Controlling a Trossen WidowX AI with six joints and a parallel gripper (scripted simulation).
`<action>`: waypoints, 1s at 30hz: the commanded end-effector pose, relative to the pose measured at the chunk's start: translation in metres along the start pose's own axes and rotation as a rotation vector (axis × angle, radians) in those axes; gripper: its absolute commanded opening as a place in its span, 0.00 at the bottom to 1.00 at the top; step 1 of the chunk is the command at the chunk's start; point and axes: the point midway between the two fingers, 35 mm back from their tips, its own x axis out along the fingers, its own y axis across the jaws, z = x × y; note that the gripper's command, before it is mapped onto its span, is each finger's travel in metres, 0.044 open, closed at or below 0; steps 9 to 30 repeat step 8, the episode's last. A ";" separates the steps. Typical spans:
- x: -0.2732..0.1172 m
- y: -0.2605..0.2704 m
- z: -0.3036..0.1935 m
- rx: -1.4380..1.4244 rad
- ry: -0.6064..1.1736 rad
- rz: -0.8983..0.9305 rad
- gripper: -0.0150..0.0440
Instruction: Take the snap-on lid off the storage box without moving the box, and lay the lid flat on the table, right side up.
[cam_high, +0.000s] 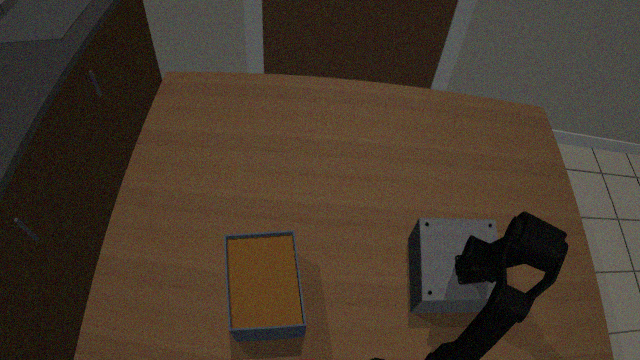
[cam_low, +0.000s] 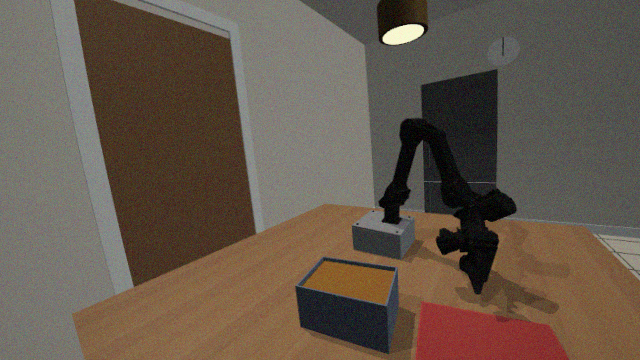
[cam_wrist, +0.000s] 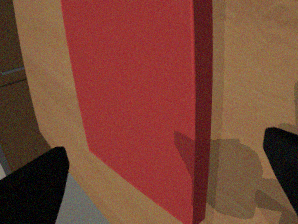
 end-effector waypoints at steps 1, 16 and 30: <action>-0.007 -0.007 0.002 0.000 -0.005 -0.001 1.00; -0.018 -0.016 0.002 0.001 -0.005 -0.002 1.00; -0.018 -0.016 0.002 0.001 -0.005 -0.002 1.00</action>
